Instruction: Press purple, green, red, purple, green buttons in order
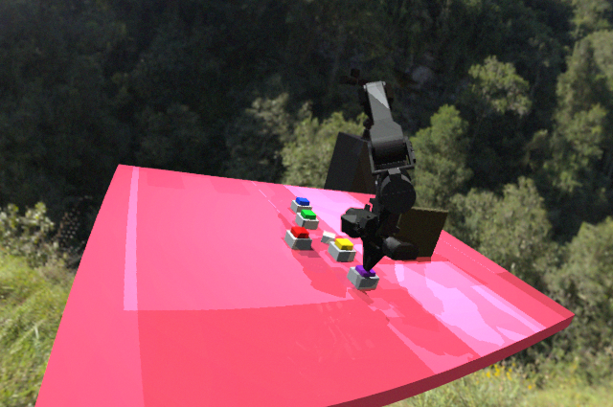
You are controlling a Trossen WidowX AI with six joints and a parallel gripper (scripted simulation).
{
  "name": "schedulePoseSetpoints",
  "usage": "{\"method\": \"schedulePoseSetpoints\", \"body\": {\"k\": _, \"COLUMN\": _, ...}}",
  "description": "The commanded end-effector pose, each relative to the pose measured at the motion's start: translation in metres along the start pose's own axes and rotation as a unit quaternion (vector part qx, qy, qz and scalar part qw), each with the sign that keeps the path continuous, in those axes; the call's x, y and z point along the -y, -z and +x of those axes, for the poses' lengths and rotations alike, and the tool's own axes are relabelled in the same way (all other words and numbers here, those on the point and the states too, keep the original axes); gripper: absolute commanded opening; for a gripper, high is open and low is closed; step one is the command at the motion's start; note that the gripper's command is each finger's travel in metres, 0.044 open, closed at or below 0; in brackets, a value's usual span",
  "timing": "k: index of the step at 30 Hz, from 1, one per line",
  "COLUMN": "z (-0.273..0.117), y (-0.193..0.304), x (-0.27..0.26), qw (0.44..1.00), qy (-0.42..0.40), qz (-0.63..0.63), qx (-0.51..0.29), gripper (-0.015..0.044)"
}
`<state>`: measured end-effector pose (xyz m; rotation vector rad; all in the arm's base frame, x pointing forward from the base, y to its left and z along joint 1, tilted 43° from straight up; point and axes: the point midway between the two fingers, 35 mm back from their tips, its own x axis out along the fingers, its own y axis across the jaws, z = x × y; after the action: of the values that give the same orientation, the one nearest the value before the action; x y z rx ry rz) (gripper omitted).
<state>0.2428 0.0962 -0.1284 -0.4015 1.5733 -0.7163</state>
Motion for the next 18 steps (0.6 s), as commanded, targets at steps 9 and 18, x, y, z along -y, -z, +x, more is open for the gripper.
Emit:
{"method": "schedulePoseSetpoints", "body": {"k": 9, "z": 0.0035, "y": 0.0016, "x": 0.002, "qw": 1.0, "qy": 0.004, "qz": -0.004, "qx": -0.001, "gripper": 0.002}}
{"method": "schedulePoseSetpoints", "body": {"k": 18, "z": -0.0008, "y": 0.0004, "x": 0.0002, "qw": 1.0, "qy": 0.001, "qz": 0.0, "qx": 0.0, "gripper": 0.002}}
